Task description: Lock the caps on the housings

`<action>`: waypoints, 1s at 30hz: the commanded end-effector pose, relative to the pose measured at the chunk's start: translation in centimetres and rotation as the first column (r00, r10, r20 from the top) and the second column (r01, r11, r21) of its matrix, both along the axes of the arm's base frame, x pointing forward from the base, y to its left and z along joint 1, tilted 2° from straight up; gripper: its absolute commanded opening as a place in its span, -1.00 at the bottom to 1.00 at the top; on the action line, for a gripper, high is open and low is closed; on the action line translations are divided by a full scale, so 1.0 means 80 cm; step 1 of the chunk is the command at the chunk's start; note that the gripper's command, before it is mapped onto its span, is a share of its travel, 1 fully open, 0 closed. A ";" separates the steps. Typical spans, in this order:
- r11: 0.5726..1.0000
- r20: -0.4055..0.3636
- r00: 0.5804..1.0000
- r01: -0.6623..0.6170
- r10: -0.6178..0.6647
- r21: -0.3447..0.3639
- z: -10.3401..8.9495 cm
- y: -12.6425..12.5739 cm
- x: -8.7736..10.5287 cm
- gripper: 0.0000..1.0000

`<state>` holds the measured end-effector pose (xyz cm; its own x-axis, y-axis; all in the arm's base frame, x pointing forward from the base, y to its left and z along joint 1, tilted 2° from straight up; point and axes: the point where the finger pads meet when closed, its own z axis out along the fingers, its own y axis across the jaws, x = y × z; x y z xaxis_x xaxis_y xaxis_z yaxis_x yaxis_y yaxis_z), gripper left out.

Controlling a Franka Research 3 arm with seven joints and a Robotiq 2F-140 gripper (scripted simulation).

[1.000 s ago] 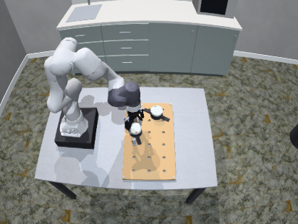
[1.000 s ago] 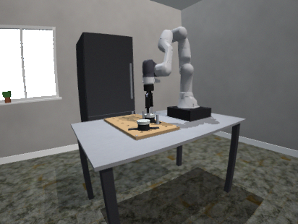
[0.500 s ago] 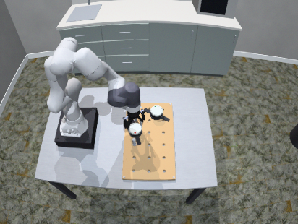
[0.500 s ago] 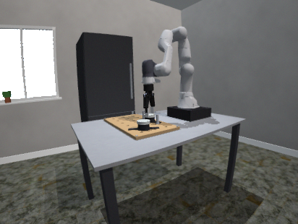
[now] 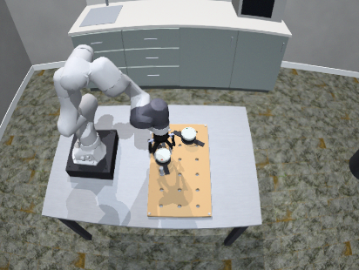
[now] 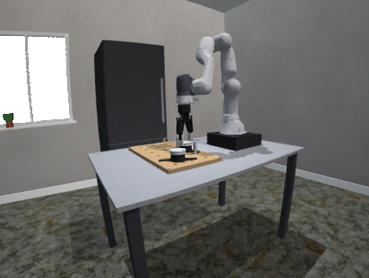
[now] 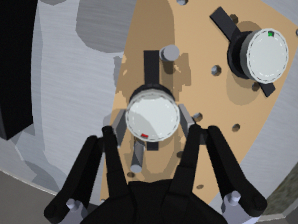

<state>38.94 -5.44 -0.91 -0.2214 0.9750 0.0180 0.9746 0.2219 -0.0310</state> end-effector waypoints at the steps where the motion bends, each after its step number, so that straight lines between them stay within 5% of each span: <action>1: 0.994 -0.001 0.995 0.104 -0.104 -0.016 0.001 -0.001 0.002 -0.80; 17: 0.911 0.003 0.911 0.413 -0.413 -0.026 0.001 -0.001 0.002 -0.80; 30: 0.894 0.004 0.894 0.448 -0.448 -0.025 0.001 -0.001 0.002 -0.80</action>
